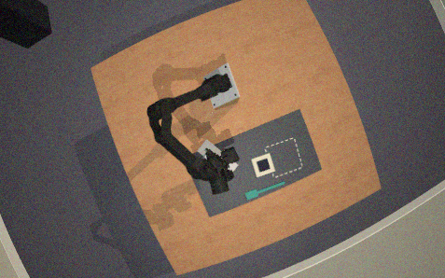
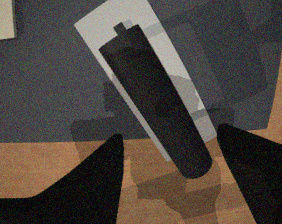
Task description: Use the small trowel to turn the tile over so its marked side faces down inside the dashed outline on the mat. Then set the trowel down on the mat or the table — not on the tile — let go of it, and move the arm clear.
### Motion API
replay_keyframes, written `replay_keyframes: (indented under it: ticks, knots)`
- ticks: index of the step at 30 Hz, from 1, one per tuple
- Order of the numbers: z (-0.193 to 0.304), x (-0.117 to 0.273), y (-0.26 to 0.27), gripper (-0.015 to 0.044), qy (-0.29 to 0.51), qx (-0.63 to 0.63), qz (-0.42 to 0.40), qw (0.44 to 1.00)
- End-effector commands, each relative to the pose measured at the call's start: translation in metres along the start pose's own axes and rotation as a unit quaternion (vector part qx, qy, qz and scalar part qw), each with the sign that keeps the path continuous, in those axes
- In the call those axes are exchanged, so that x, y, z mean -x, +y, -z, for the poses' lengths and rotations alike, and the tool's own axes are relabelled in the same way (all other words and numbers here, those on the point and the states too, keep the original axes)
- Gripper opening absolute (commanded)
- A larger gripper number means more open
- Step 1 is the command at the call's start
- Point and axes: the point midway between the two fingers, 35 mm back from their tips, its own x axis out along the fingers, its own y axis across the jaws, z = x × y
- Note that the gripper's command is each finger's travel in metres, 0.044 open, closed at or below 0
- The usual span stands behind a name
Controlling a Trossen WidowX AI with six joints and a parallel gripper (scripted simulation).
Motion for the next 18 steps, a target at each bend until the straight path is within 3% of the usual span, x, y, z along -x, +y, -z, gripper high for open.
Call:
replay_keyframes:
  ticks: [1, 9, 18]
  knots:
    - [0.0004, -0.0002, -0.0005, 0.0270, 0.000, 0.083, 0.002, 0.997]
    - [0.0008, -0.0003, -0.0004, 0.0270, 0.000, 0.217, 0.002, 0.976]
    - [0.0008, -0.0005, -0.0004, 0.0270, 0.000, 0.229, 0.002, 0.973]
